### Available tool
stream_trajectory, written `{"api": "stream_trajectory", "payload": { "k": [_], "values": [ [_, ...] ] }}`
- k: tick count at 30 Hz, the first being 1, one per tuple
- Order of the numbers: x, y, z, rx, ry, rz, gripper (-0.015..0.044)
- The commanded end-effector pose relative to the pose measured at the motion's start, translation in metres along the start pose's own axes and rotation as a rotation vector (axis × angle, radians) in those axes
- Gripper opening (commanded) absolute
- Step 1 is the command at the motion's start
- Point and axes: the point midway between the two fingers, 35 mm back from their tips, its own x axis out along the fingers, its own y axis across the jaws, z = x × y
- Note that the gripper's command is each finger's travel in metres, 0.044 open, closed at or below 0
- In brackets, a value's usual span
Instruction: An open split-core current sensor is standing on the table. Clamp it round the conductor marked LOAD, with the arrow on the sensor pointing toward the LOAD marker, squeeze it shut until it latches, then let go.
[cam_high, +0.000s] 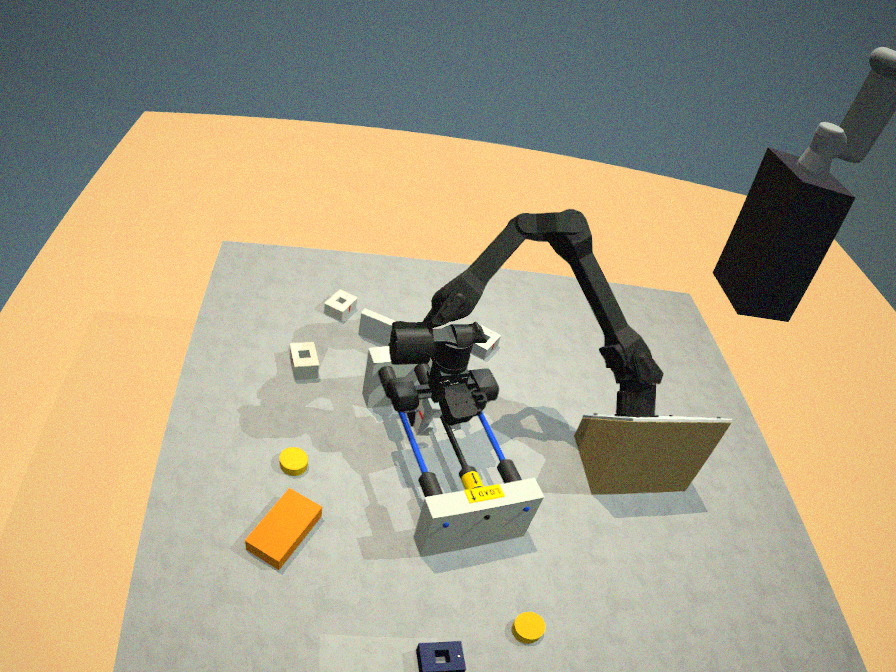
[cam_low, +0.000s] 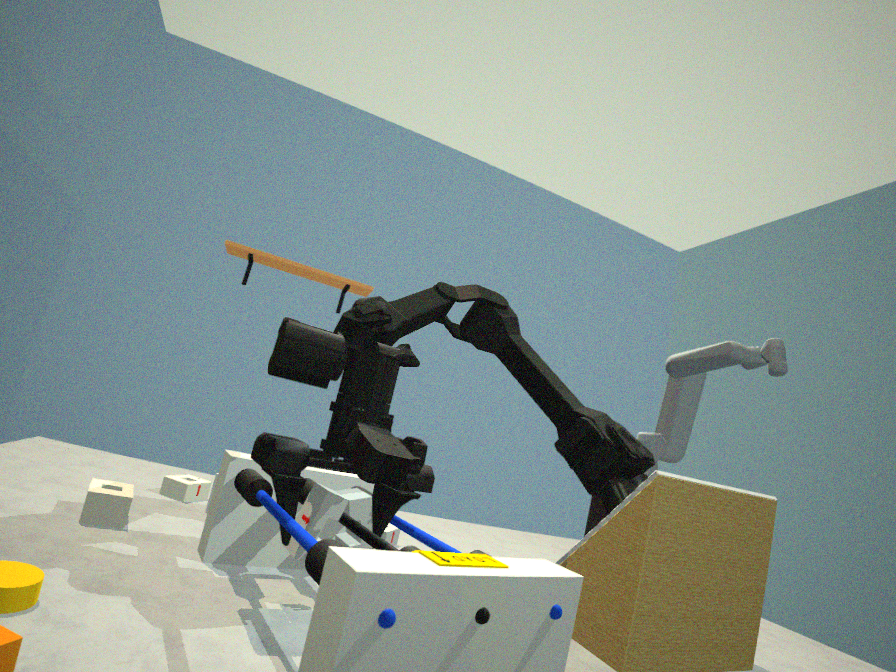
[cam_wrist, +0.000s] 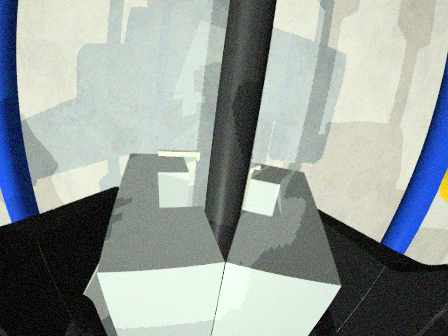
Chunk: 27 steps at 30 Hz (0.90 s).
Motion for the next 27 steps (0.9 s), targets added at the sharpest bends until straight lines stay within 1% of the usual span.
{"api": "stream_trajectory", "payload": {
  "k": [1,2,25,27],
  "values": [
    [0.006,0.0006,0.0007,-0.007,0.004,0.003,0.044],
    [0.0068,0.0007,0.0007,-0.007,0.004,0.003,0.044],
    [0.003,0.0002,-0.0001,0.0,0.0,0.001,0.0287],
    [0.003,0.0002,-0.0001,0.0,0.0,0.001,0.0234]
  ]
}}
